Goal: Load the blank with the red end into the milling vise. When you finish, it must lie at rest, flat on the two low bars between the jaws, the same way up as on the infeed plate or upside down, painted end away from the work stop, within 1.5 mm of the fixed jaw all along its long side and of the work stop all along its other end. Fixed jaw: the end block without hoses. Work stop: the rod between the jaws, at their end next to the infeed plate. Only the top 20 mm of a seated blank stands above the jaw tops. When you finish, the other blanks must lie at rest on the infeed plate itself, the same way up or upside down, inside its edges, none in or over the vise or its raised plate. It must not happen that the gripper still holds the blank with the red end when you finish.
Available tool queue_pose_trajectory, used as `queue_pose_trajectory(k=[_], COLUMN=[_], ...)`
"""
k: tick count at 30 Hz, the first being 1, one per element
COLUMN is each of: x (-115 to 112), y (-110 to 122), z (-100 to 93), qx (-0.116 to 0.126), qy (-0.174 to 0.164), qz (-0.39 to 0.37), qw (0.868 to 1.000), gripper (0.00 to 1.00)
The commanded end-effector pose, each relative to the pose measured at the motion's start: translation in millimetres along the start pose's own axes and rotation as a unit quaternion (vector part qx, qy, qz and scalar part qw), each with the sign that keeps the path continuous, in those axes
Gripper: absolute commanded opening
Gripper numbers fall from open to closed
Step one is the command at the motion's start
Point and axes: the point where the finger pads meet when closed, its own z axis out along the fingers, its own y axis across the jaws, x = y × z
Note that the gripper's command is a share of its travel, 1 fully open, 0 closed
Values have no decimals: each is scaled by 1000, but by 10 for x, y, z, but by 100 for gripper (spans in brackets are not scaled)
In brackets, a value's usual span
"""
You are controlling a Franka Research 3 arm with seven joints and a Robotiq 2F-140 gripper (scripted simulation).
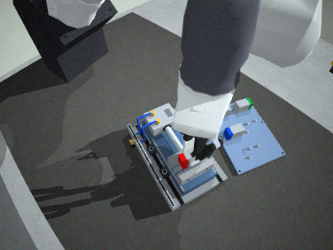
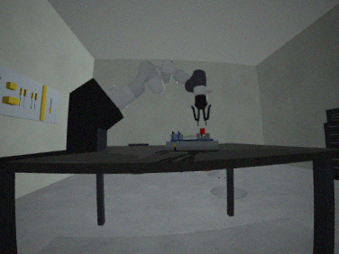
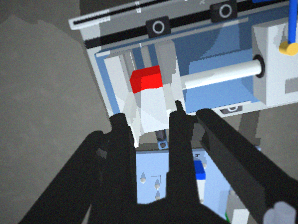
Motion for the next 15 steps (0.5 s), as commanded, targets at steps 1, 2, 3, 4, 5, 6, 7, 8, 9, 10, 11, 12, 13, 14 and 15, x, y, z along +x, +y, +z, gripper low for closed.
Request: queue_pose_trajectory(k=[1, 2, 3, 4, 5, 6, 7, 8, 9, 10, 11, 12, 13, 14, 15], x=[8, 8, 8, 8, 8, 8, 2, 4, 5, 7, 9, 9, 9, 9, 9], y=[-4, -4, -4, -4, -4, -4, -2, -2, -3, -4, -5, -5, -5, -5, -5], z=[6, 6, 6, 6, 6, 6, 2, 4, 7, 9, 11, 11, 11, 11, 11], qx=[0, 0, 0, 0, 0, 0, 0, 0, 0, 0, 0, 0, 0, 0, 0], qy=[1, 1, 1, 1, 1, 1, 0, 0, 0, 1, 1, 1, 1, 1, 1], qz=[-1, -1, -1, -1, -1, -1, 0, 0, 0, 0, -1, -1, -1, -1, -1], qw=[1000, 1000, 1000, 1000, 1000, 1000, 1000, 1000, 1000, 1000, 1000, 1000, 1000, 1000, 1000], gripper=[0, 0, 0, 0, 0, 0, 0, 0, 0, 0, 0, 0, 0, 0, 0])
